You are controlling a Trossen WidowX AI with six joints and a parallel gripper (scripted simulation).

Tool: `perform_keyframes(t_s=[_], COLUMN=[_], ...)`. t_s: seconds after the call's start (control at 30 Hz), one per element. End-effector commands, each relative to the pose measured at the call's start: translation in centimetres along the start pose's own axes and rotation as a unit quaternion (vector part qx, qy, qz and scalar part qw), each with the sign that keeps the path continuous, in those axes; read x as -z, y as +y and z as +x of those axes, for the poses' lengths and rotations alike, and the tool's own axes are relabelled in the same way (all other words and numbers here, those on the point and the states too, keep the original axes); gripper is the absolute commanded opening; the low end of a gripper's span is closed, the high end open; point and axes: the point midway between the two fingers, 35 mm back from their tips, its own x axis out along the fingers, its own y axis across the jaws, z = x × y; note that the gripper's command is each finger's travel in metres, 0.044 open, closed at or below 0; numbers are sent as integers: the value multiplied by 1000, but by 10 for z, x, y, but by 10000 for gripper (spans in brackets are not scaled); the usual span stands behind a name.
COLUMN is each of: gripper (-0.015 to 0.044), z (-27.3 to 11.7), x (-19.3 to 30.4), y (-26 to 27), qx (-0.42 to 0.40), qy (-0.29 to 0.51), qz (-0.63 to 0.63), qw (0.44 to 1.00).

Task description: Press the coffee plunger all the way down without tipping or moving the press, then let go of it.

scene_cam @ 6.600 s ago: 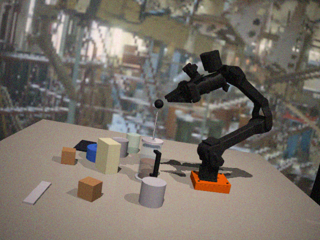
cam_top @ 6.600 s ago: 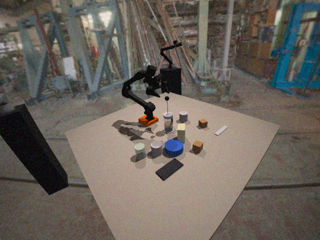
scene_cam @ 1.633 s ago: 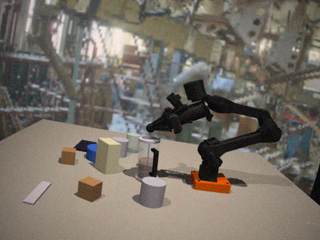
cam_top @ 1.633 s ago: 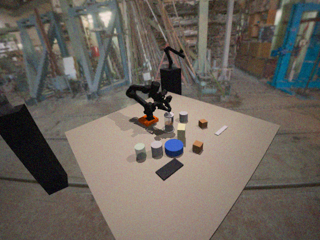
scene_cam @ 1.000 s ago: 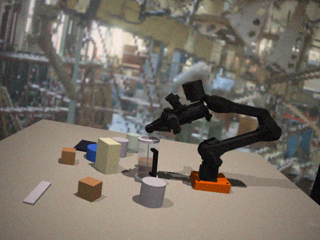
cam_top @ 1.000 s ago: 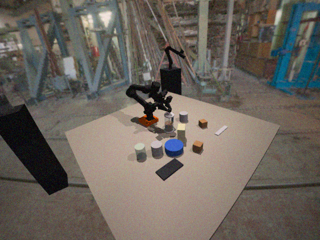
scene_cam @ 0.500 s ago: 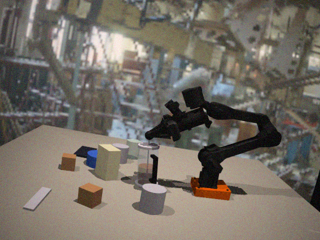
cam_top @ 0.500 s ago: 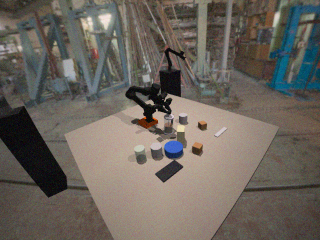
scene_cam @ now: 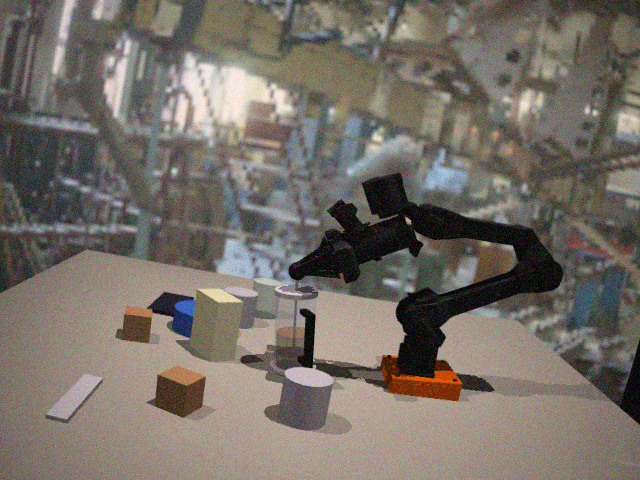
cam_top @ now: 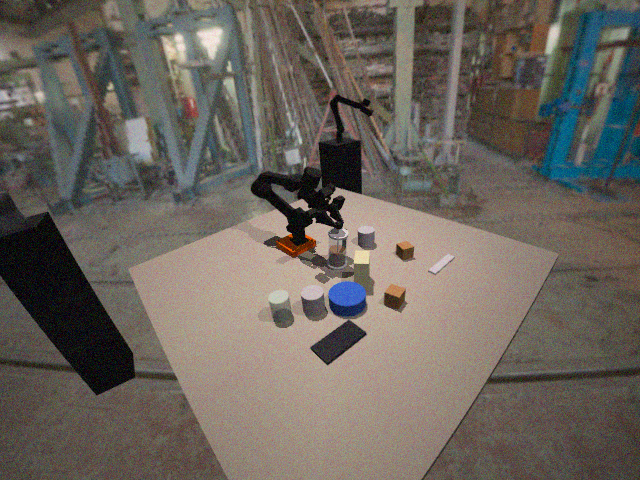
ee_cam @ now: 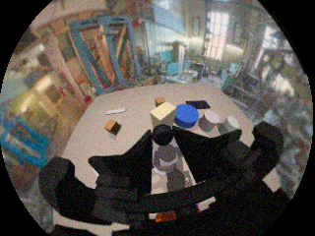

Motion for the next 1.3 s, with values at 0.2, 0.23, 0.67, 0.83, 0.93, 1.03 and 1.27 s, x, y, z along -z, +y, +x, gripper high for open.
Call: perform_keyframes(t_s=[0.2,0.23,0.67,0.83,0.93,1.03,1.27], gripper=[129,129,129,129,155,234,417], z=[4,4,3,3,3,3,3], x=[4,4,-1,-1,-1,-1,-1], y=[0,0,0,0,0,0,0], qx=[1,1,0,0,0,0,0], qy=[10,10,1,1,1,1,1], qz=[-2,-2,0,0,0,0,0], qw=[1000,1000,1000,1000,1000,1000,1000])
